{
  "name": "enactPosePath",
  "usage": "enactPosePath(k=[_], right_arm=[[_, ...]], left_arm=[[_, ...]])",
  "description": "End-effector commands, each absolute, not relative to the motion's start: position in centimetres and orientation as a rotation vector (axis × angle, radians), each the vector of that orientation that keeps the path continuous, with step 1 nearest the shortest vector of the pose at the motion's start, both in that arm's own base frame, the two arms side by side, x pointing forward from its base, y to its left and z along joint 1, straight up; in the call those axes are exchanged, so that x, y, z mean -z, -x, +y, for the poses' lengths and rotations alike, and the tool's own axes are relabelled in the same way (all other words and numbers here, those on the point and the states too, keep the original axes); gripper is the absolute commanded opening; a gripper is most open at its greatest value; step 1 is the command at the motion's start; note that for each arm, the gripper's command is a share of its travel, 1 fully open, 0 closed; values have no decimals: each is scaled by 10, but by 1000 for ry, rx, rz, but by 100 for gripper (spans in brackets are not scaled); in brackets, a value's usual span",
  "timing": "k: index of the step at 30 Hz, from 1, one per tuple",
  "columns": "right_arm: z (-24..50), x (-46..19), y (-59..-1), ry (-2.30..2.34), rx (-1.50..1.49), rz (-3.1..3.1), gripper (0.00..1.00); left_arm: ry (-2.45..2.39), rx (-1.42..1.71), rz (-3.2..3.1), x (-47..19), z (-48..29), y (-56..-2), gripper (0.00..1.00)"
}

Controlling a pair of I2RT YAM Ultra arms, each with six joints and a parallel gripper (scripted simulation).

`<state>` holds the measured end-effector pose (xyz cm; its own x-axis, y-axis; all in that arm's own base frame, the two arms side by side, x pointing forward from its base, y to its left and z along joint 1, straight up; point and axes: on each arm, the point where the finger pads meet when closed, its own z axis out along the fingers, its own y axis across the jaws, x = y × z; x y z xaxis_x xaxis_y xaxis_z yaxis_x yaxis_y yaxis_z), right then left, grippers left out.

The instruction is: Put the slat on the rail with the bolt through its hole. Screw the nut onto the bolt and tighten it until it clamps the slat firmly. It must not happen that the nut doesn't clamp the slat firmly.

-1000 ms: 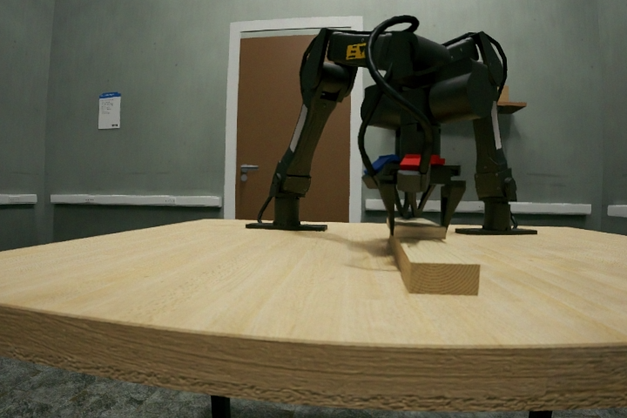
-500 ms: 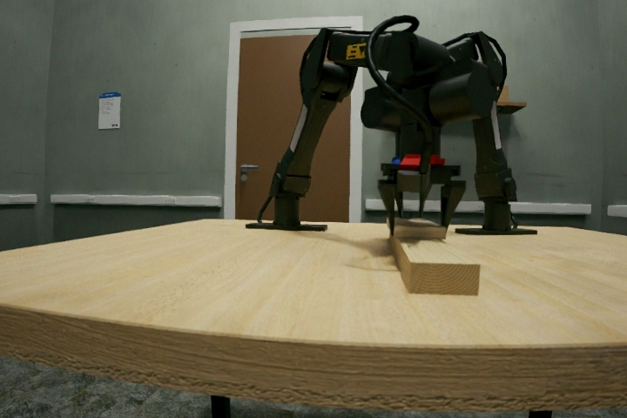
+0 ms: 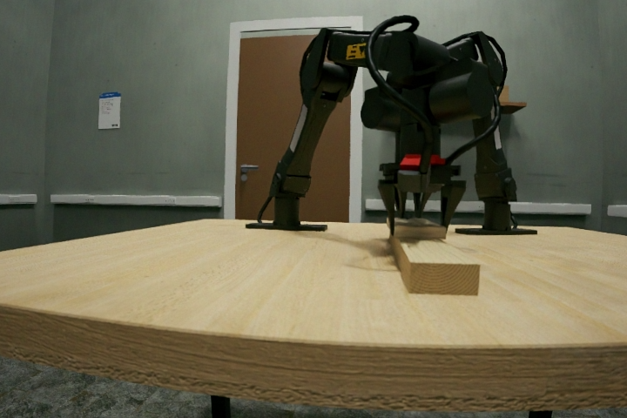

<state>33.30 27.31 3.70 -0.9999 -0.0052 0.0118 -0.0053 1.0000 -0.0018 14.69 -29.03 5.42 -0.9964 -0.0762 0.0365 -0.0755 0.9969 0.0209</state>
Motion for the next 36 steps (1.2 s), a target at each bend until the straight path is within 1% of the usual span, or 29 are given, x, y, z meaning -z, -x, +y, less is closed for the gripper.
enactPosePath(k=[1, 27, 36], right_arm=[[274, -43, -335, -10, 9, -3143, 72], [274, -43, -335, -10, 9, -3143, 72], [274, -43, -335, -10, 9, -3143, 72]], left_arm=[[-237, -13, -3136, -69, -301, -155, 34], [-234, -16, -3137, -66, -300, -156, 34], [-232, 9, -3113, -59, -294, -151, 21]])
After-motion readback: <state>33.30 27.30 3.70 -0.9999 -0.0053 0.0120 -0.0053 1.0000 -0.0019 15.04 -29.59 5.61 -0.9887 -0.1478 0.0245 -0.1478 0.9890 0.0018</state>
